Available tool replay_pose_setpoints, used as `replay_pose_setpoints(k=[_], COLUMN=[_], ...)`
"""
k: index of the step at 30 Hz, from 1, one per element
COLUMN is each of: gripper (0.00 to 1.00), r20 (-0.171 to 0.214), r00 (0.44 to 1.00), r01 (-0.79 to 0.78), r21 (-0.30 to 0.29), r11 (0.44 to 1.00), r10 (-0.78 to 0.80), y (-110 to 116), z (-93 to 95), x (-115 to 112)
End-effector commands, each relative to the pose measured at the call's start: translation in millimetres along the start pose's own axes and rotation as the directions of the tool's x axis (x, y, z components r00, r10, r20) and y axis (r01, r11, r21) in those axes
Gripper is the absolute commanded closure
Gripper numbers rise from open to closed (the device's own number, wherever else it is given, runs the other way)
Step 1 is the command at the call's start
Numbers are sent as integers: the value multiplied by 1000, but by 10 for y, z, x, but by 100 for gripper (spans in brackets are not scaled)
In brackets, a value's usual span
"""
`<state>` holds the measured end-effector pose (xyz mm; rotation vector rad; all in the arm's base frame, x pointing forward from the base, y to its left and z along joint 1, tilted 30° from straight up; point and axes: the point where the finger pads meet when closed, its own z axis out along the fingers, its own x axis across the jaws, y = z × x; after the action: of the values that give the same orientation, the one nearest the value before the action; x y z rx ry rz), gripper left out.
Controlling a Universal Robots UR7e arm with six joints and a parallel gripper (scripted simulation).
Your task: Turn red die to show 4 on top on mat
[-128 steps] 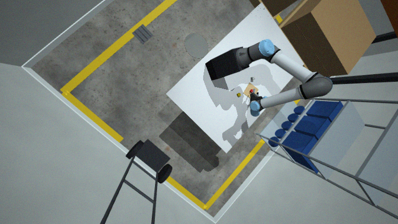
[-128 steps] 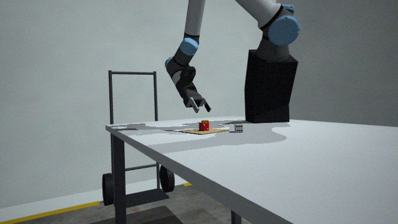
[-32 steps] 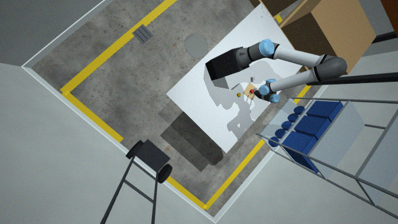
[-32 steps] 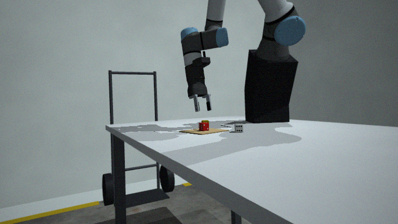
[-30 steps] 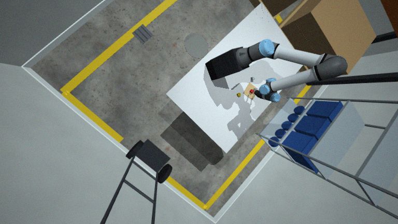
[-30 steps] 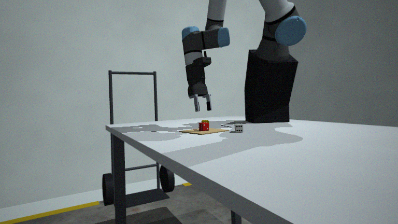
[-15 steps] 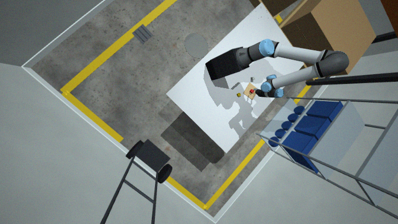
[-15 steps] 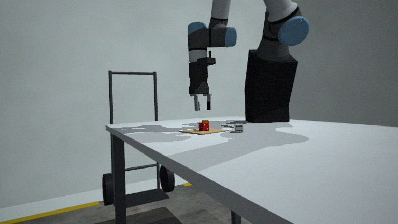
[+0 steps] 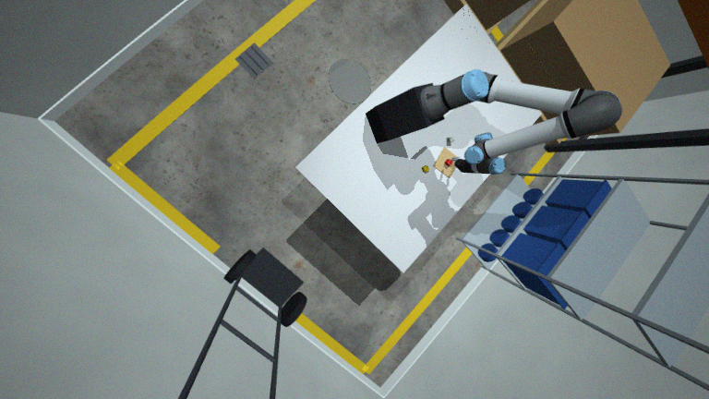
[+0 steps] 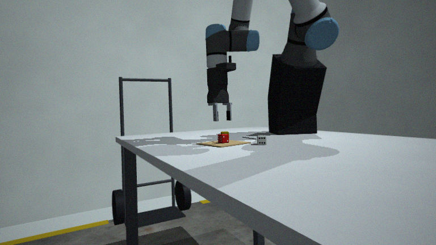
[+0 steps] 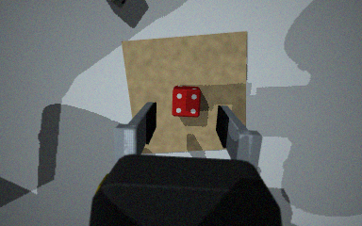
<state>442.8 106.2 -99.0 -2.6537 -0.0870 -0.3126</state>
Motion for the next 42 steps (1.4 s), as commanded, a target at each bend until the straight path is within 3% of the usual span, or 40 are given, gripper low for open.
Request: replay_pose_setpoints(k=[1,12,21,35,42], gripper=[0,0,0,0,0], r20=[-1,-1,-1,-1,-1], r00=[1000,1000,1000,1000,1000], r01=[0,0,0,0,0], r21=[0,0,0,0,0], r11=[1000,1000,1000,1000,1000], r10=[0,0,0,0,0], y=[2,2,2,1,1], z=[-6,-118,-340,-854,-957], x=[4,4,4,3,3])
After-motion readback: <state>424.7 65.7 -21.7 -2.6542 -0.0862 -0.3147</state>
